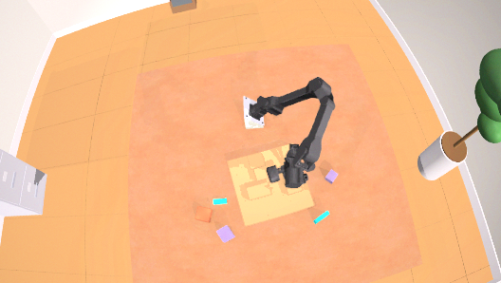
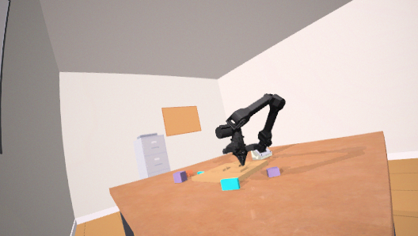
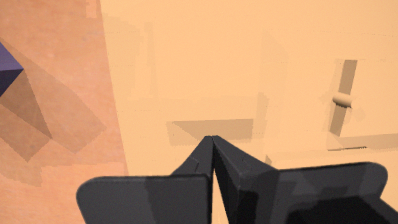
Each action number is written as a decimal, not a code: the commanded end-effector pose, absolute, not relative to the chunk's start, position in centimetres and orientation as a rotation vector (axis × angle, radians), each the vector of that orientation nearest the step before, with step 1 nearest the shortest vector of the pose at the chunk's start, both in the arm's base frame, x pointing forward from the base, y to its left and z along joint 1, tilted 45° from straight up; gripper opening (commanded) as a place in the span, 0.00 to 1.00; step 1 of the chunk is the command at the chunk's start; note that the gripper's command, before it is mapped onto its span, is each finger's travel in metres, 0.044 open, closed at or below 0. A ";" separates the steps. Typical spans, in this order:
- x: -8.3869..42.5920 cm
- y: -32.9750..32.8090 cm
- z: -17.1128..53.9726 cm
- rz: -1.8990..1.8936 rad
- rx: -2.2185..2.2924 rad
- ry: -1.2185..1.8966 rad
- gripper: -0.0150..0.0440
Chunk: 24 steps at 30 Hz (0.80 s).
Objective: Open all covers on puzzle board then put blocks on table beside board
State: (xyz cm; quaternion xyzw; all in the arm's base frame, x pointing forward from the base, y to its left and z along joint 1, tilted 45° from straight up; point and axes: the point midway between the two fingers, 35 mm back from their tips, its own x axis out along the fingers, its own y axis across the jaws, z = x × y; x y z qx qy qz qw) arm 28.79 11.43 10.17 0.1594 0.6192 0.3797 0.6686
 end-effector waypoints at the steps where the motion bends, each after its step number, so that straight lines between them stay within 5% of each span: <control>1: 28.5 11.8 9.8 0.857 0.371 1.402 0.25; 24: 30.0 12.4 10.0 0.857 0.371 1.401 0.25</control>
